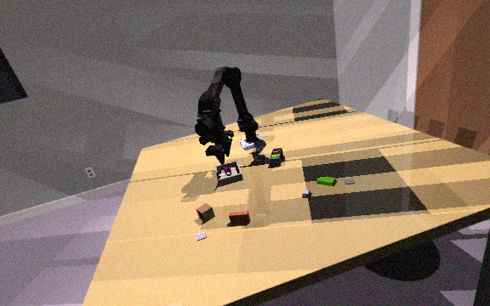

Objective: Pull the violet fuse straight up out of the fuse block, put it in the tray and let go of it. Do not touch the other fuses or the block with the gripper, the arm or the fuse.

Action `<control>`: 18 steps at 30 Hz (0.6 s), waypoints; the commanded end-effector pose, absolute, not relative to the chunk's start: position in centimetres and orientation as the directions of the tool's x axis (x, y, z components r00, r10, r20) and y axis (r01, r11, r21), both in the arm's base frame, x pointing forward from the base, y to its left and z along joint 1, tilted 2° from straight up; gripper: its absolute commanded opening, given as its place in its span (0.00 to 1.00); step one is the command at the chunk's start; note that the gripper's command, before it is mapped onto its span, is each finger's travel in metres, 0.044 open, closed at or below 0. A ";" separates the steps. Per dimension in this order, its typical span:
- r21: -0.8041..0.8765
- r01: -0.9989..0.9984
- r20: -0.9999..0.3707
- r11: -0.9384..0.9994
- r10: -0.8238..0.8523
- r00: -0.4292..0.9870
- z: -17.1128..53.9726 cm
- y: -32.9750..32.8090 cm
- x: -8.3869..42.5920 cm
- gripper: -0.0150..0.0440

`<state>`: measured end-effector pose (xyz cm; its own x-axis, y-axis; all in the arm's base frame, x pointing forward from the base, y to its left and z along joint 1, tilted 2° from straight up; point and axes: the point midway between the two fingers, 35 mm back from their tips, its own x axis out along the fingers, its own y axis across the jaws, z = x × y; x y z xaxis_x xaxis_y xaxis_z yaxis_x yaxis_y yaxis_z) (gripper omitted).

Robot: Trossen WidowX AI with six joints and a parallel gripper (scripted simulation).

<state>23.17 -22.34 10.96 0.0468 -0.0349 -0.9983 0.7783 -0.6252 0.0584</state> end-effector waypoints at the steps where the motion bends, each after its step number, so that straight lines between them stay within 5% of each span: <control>1: 0.072 0.780 -0.997 -0.621 -0.041 0.059 12.9 -22.3 23.2 0.81; 18: 0.072 0.778 -0.997 -0.624 -0.044 0.057 12.8 -22.3 23.1 0.81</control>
<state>23.15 -22.34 12.82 0.0567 -0.0445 -0.9974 0.7779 -0.6243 0.0721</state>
